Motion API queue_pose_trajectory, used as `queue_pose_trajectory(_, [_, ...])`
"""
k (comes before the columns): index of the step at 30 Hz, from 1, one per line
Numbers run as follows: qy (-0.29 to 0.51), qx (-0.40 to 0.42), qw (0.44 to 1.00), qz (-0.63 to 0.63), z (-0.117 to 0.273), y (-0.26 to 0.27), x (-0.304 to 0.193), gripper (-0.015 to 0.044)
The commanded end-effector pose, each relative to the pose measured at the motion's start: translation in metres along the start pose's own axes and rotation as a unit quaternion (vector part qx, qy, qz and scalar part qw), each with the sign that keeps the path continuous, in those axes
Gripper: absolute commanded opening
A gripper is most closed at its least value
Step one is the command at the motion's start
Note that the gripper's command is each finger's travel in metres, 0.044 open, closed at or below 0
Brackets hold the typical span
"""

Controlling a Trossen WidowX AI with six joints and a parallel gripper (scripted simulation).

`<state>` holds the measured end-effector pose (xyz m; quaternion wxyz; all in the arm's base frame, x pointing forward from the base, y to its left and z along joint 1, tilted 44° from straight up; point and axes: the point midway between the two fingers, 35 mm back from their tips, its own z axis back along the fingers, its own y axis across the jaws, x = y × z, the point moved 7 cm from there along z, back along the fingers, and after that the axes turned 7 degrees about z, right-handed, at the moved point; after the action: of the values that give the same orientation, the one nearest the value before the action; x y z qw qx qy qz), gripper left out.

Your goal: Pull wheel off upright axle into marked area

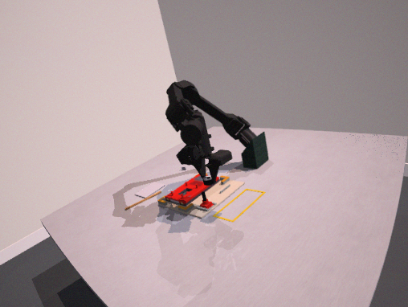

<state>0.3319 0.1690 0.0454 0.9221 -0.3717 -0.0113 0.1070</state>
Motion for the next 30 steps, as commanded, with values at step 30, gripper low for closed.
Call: queue_pose_trajectory(30, [0.001,0.001,1.0,0.002,-0.061,0.075,-0.037,0.0])
